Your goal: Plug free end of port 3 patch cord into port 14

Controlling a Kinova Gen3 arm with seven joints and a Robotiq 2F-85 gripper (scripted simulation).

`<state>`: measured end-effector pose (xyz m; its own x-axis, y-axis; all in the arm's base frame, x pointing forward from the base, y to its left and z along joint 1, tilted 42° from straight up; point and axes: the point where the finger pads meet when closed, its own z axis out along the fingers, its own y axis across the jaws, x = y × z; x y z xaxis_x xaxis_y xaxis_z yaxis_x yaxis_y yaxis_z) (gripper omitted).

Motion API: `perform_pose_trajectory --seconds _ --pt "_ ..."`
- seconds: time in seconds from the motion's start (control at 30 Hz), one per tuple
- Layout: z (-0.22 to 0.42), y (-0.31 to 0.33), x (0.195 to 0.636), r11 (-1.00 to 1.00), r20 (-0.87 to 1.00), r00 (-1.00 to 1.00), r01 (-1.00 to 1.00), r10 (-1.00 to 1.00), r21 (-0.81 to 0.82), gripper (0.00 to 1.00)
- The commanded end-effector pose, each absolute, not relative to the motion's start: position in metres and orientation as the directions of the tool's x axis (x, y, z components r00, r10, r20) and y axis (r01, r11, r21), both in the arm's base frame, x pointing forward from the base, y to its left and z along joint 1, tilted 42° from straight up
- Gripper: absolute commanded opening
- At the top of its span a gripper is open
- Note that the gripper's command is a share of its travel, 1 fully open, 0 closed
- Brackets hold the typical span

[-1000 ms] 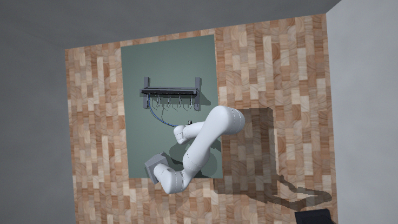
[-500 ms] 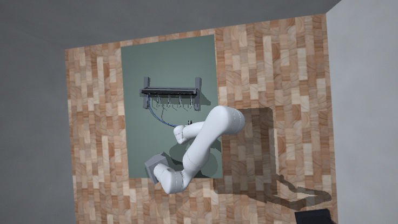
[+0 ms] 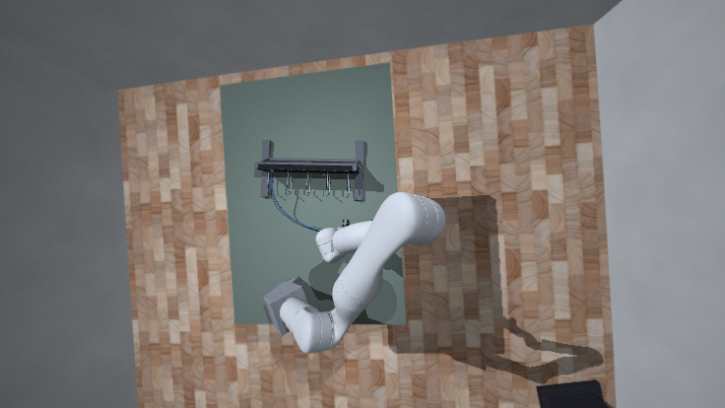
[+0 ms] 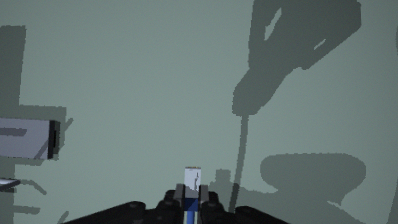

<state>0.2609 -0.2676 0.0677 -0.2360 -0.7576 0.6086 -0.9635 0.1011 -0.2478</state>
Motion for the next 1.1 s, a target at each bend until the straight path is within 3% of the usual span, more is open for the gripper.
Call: perform_pose_trajectory --seconds 0.0,1.07 --pt "0.0679 -0.2671 0.2616 0.099 0.609 -0.234 -0.964 -0.758 -0.248 0.00" --pt "0.0670 -0.2637 0.2668 0.070 0.618 -0.197 -0.972 -0.761 -0.224 0.00"
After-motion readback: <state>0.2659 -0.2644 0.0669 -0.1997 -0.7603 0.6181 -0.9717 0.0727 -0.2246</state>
